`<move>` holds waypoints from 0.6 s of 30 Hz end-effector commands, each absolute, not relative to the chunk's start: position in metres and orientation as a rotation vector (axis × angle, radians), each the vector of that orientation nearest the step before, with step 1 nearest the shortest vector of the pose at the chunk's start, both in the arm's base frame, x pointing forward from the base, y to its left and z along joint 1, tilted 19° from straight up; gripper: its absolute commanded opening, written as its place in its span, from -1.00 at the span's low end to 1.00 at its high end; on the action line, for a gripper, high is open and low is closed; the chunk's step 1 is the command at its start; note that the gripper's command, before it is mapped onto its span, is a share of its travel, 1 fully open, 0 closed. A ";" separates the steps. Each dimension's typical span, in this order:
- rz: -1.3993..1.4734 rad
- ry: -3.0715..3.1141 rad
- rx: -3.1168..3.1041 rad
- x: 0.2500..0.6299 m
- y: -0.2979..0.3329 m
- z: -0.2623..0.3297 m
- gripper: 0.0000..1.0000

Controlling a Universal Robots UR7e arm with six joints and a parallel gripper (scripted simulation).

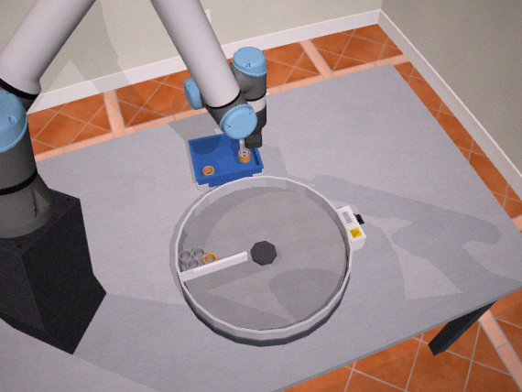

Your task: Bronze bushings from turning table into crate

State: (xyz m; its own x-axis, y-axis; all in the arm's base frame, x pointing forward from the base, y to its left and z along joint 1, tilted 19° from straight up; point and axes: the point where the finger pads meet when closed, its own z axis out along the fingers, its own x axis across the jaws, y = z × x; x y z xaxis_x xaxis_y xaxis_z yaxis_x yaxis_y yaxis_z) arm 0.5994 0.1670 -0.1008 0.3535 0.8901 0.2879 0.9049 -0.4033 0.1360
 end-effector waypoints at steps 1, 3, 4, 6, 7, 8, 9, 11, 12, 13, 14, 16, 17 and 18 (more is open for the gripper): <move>-0.496 -1.690 -2.546 0.601 0.168 -0.103 -1.00; -0.497 -1.690 -2.546 0.602 0.168 -0.107 -1.00; -0.497 -1.690 -2.546 0.602 0.169 -0.108 -1.00; -0.497 -1.690 -2.546 0.602 0.169 -0.108 -1.00; -0.497 -1.690 -2.546 0.602 0.169 -0.108 -1.00; -0.497 -1.690 -2.546 0.602 0.169 -0.108 -1.00; -0.497 -1.690 -2.546 0.602 0.169 -0.108 -1.00; -0.497 -1.690 -2.546 0.602 0.169 -0.108 -1.00; -0.497 -1.690 -2.546 0.602 0.169 -0.108 -1.00; -0.497 -1.690 -2.546 0.602 0.169 -0.108 -1.00; -0.497 -1.690 -2.546 0.602 0.169 -0.108 -1.00; -0.497 -1.690 -2.546 0.602 0.169 -0.108 -1.00; -0.497 -1.690 -2.546 0.602 0.169 -0.110 -1.00; -0.497 -1.690 -2.546 0.603 0.169 -0.111 -1.00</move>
State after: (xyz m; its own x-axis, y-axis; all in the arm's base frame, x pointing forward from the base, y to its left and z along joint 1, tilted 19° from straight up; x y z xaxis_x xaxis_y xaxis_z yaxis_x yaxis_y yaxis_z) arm 0.6016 0.1688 -0.1090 0.3534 0.8901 0.2879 0.9048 -0.4034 0.1362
